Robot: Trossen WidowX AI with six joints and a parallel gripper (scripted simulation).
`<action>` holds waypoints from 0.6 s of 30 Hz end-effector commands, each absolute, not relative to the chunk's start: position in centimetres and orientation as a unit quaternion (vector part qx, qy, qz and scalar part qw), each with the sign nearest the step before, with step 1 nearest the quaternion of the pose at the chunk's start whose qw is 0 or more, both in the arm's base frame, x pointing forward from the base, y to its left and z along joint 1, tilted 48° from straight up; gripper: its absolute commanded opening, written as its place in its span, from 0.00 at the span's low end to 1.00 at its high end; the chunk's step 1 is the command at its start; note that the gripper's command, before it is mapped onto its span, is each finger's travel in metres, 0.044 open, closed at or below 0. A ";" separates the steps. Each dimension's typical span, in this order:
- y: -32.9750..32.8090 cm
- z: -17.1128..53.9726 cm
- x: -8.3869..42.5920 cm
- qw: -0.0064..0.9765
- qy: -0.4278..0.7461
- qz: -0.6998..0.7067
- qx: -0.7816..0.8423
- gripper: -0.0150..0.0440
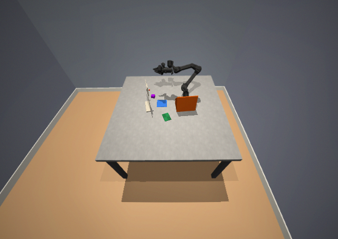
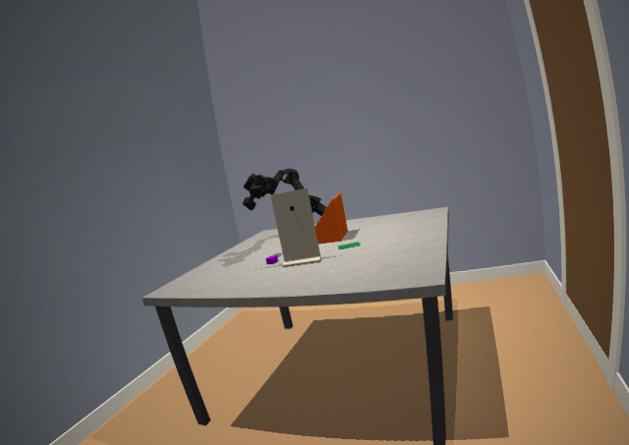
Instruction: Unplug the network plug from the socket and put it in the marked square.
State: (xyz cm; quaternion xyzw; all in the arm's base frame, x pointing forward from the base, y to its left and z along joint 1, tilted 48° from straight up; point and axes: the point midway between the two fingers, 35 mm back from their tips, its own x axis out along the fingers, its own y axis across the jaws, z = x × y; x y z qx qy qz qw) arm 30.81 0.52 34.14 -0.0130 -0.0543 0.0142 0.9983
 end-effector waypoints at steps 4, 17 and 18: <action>1.1 32.5 30.7 0.999 -0.039 0.030 0.013 0.75; 3.8 24.0 29.0 0.982 0.054 0.098 0.154 0.52; 4.0 23.3 28.8 0.979 0.062 0.102 0.164 0.52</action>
